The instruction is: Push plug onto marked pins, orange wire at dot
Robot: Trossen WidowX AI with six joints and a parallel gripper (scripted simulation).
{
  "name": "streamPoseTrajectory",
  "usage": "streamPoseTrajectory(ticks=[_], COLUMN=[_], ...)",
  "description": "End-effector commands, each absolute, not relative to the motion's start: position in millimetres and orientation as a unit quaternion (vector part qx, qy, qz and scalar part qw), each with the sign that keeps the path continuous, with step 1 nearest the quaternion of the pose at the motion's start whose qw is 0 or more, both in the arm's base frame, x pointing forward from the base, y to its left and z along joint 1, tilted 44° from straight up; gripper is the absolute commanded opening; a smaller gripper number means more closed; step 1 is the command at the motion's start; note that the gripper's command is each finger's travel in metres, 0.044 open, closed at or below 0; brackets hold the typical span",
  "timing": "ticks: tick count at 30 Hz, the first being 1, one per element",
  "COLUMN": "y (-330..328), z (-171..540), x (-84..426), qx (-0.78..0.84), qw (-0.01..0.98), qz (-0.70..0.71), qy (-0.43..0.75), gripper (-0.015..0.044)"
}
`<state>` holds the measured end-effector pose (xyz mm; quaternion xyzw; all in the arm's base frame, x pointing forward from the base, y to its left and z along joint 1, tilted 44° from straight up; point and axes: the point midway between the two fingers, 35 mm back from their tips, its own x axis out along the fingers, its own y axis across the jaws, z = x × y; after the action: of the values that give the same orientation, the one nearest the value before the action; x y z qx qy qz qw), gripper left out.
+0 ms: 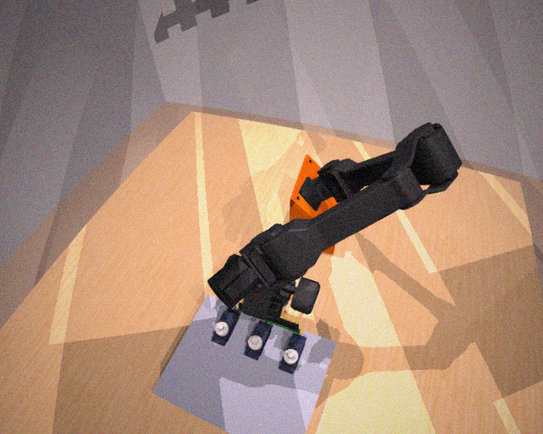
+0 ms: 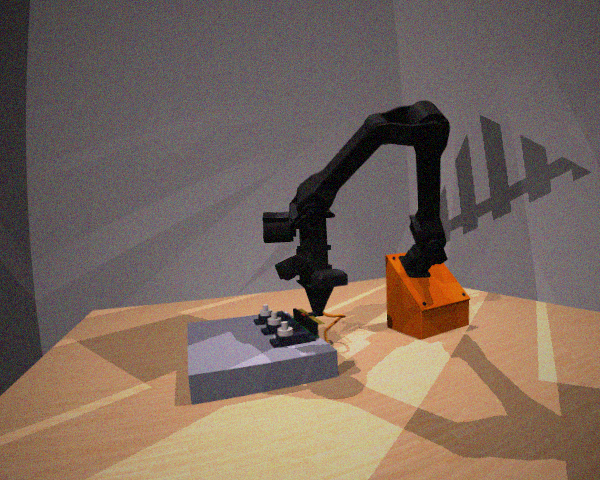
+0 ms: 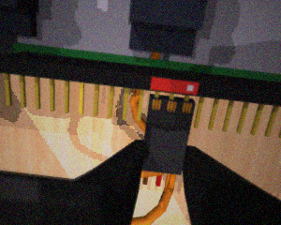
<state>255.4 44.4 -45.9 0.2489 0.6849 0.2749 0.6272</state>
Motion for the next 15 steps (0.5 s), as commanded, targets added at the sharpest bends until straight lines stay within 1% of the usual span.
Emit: streamPoseTrajectory(ticks=[1,5,15], y=[44.9,45.1,40.4], z=[-45.2,-44.9,-42.1], x=[260.2,262.6,260.3], qx=[0.251,0.251,0.251], qw=[0.629,0.629,0.629], qz=[0.275,0.275,0.275], qy=[0.682,0.682,0.683], gripper=[0.0000,0.0000,0.0263])
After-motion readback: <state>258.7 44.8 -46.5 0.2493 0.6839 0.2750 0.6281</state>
